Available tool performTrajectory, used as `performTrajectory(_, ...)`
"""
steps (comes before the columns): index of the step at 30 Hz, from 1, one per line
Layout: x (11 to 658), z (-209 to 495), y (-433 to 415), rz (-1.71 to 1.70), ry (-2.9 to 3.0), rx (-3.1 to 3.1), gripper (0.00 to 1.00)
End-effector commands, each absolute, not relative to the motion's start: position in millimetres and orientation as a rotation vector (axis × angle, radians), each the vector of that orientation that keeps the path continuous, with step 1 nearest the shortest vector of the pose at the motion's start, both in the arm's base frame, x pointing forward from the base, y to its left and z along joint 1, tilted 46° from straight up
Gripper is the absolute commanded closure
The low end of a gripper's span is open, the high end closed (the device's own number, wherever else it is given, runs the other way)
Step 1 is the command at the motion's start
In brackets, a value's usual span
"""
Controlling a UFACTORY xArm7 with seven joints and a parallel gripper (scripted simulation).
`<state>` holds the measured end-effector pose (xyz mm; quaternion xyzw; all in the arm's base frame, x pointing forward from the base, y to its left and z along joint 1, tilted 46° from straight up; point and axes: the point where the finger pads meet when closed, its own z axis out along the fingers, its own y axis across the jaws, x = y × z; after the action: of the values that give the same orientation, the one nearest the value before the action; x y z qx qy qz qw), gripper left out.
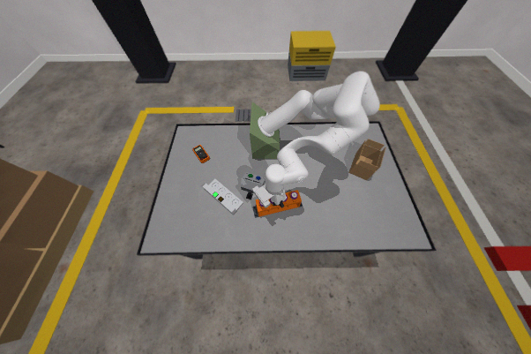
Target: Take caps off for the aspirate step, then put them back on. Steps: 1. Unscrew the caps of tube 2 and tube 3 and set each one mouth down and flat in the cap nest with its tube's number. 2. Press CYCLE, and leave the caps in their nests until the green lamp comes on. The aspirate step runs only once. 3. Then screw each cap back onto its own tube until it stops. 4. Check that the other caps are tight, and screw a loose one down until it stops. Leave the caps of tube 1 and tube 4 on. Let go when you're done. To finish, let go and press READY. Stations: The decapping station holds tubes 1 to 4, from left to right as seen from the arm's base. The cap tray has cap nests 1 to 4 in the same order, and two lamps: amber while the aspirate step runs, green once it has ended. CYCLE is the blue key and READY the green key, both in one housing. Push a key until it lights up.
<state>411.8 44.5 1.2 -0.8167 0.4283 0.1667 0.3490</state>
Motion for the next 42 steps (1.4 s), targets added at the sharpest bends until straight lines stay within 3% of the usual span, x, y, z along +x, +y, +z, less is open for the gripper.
performTrajectory(1,413.4,2.1,42.3,0.425,1.113,-2.116,1.00)
performTrajectory(35,413.4,1.3,43.2,0.773,1.921,-1.598,1.00)
performTrajectory(36,413.3,1.2,43.2,0.773,1.921,-1.598,0.54)
performTrajectory(42,413.4,1.2,43.2,0.773,1.921,-1.598,0.54)
